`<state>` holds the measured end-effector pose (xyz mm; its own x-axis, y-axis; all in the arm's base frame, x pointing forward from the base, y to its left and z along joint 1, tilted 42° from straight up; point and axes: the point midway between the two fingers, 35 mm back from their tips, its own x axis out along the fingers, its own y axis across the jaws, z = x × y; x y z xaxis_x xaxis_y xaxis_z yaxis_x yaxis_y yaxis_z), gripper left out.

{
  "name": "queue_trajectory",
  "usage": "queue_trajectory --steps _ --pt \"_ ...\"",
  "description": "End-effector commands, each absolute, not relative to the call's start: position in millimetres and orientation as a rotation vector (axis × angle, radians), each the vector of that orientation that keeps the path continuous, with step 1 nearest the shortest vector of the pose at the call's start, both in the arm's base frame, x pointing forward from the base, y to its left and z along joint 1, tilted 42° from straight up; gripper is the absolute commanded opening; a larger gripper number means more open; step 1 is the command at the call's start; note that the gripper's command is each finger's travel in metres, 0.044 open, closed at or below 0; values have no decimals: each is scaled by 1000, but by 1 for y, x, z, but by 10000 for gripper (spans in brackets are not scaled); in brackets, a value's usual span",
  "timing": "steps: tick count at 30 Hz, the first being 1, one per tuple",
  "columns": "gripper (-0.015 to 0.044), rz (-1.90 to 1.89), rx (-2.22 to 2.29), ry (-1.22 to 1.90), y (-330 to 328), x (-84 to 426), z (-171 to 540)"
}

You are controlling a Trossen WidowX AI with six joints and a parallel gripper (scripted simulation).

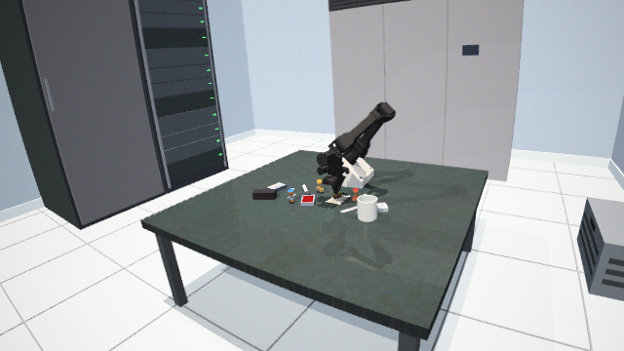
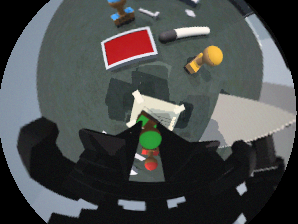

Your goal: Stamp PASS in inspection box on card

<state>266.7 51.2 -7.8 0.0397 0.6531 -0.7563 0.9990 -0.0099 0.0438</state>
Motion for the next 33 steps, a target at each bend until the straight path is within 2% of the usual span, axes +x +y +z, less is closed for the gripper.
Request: queue_trajectory --steps 1,33 --pt "0 -750 1732 1686 55 264 -11" --pt "0 -749 1733 1687 61 263 -17"
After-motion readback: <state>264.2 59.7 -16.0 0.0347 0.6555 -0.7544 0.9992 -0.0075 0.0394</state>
